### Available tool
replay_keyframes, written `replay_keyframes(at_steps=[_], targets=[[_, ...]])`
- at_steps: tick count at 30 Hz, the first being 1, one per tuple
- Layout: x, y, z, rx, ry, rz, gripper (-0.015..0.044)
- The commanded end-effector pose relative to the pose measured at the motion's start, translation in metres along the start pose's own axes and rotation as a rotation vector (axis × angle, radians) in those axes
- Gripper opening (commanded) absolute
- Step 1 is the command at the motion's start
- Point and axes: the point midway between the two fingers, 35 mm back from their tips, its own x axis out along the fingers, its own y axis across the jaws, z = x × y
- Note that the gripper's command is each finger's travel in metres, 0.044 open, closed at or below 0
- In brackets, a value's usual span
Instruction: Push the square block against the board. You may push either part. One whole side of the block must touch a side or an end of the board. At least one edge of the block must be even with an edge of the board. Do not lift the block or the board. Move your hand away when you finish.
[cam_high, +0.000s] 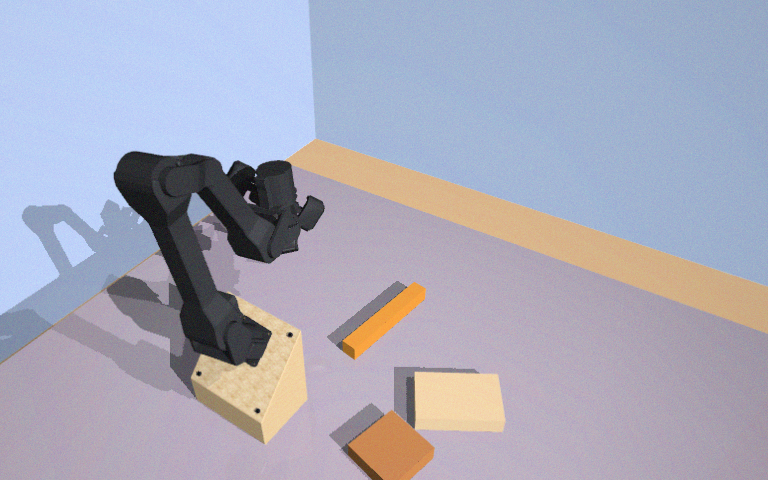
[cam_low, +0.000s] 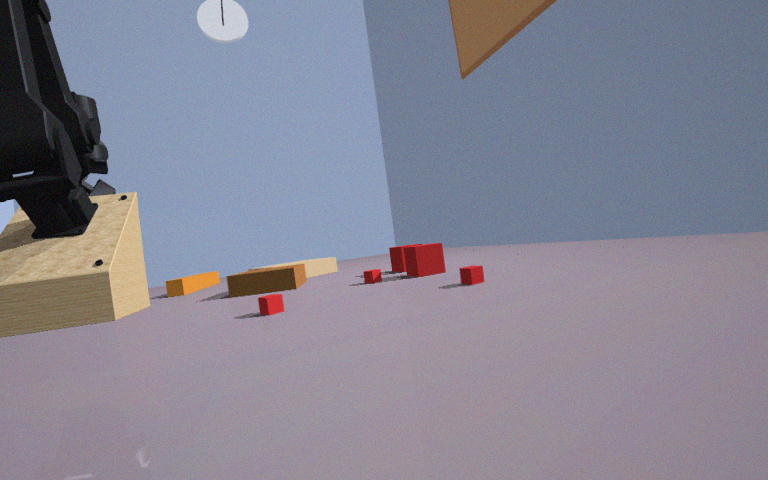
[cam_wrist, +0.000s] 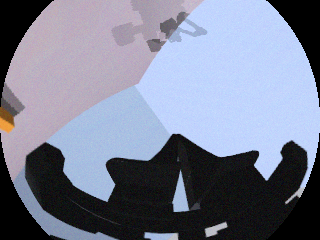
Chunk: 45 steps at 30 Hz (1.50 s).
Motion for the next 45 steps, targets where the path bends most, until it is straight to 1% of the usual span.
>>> replay_keyframes(at_steps=[1, 23, 45], targets=[[-0.003, 0.011, -0.009, 0.12, 0.033, 0.045, 0.0], [-0.031, 0.077, -0.04, 0.819, 0.253, 0.258, 0.0], [-0.077, 0.138, -0.049, 1.504, 0.561, 0.393, 0.0]])
